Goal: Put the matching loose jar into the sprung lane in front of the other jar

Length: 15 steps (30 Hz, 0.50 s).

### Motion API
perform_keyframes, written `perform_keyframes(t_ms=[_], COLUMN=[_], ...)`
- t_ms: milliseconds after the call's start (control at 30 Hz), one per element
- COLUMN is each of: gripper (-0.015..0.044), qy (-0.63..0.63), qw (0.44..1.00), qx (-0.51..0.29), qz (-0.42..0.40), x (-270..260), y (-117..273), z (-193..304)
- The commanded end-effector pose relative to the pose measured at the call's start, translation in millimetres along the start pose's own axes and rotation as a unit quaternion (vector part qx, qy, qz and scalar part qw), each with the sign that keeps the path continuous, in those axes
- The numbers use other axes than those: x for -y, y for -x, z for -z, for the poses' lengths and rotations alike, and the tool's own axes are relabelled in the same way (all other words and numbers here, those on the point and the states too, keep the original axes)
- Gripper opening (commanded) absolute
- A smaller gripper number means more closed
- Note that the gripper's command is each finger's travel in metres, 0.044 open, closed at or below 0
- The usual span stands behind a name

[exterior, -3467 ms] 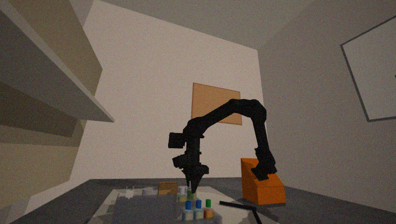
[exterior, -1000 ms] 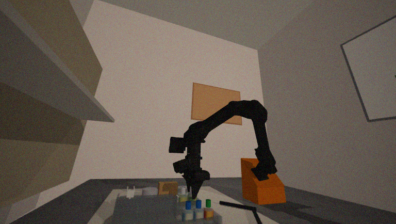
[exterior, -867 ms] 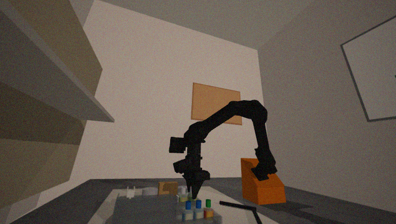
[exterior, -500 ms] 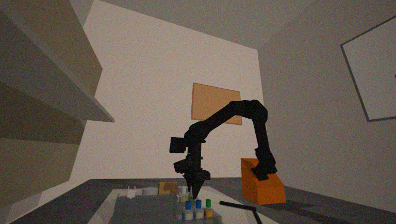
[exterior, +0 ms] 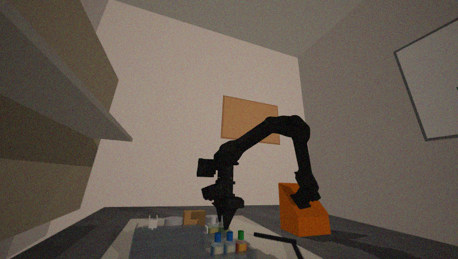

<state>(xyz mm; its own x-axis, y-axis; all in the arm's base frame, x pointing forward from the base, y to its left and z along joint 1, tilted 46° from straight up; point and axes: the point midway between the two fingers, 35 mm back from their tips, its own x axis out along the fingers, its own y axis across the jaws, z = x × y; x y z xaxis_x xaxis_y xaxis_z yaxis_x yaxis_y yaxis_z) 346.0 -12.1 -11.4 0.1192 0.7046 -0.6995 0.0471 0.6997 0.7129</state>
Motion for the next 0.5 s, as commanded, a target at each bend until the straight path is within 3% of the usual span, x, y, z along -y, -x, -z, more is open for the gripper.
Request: perform_keyframes(t_ms=[0,433,467], gripper=[0.0,0.0,0.0026], qy=[0.005,0.005,0.005], qw=[1.0,1.0,1.0], qx=[0.003,0.003,0.003], qz=[-0.001,-0.001,-0.001], x=[-0.2,0.1,0.2], y=[0.2,0.0,-0.2], z=[0.5,1.4,1.0])
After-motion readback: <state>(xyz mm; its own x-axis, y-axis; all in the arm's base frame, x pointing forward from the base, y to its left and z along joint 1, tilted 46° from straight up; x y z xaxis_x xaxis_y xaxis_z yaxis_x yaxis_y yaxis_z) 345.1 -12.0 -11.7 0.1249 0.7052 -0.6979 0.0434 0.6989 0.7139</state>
